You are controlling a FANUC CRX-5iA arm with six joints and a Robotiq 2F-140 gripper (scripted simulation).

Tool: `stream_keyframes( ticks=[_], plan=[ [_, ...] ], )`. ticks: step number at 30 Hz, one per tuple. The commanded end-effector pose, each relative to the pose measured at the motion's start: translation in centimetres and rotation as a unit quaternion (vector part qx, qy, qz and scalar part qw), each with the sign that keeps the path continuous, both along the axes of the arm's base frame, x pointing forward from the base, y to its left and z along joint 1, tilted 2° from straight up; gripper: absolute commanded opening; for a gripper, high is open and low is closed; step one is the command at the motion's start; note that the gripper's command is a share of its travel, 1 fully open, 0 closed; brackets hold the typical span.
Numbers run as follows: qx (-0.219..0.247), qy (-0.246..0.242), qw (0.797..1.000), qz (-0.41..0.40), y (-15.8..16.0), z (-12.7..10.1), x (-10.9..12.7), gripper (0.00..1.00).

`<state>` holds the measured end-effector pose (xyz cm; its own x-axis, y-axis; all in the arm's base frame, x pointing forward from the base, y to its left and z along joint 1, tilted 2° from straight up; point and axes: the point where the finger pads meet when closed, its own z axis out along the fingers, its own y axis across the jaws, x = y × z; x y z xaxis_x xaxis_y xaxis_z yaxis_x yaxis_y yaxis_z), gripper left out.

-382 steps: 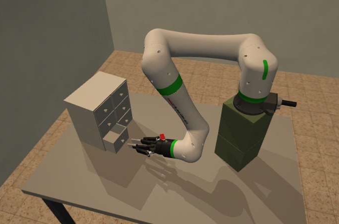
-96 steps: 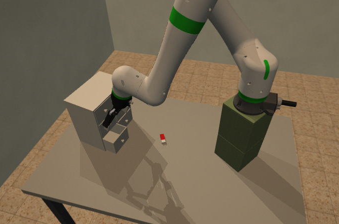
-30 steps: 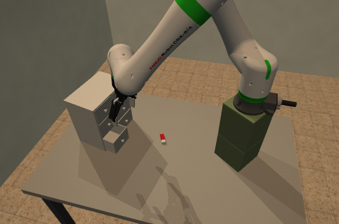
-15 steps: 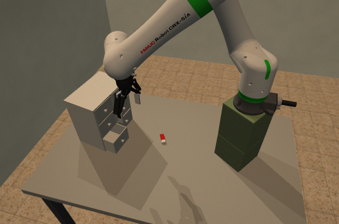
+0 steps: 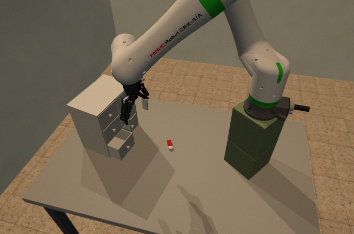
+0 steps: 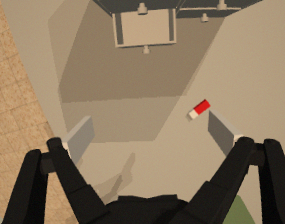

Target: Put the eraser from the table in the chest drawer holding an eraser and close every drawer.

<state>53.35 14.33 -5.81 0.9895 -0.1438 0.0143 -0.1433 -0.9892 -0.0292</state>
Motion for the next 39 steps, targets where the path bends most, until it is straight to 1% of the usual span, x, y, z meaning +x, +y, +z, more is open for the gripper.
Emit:
stream_keyframes(
  ticks=[1, 4, 10, 12, 16, 19, 22, 31, 35, 39],
  plan=[
    [0.000, 0.001, 1.000, -0.001, 0.2, -0.5, -1.4, 1.00],
    [0.000, 0.001, 1.000, -0.001, 0.7, -1.3, -3.8, 1.00],
    [0.000, 0.001, 1.000, -0.001, 1.8, -3.4, -9.8, 1.00],
    [0.000, 0.001, 1.000, -0.001, 1.8, -3.4, -9.8, 1.00],
    [0.000, 0.001, 1.000, -0.001, 2.4, -4.5, -13.2, 1.00],
    [0.000, 0.001, 1.000, -0.001, 2.7, -5.0, -14.7, 1.00],
    [0.000, 0.001, 1.000, -0.001, 2.8, -5.2, -15.3, 1.00],
    [-0.001, -0.003, 1.000, -0.001, 2.8, -5.3, -15.3, 1.00],
    [-0.003, -0.017, 1.000, -0.002, 2.8, -5.5, -15.0, 1.00],
    [-0.007, -0.042, 0.999, -0.002, 2.7, -5.9, -14.6, 1.00]
  ],
)
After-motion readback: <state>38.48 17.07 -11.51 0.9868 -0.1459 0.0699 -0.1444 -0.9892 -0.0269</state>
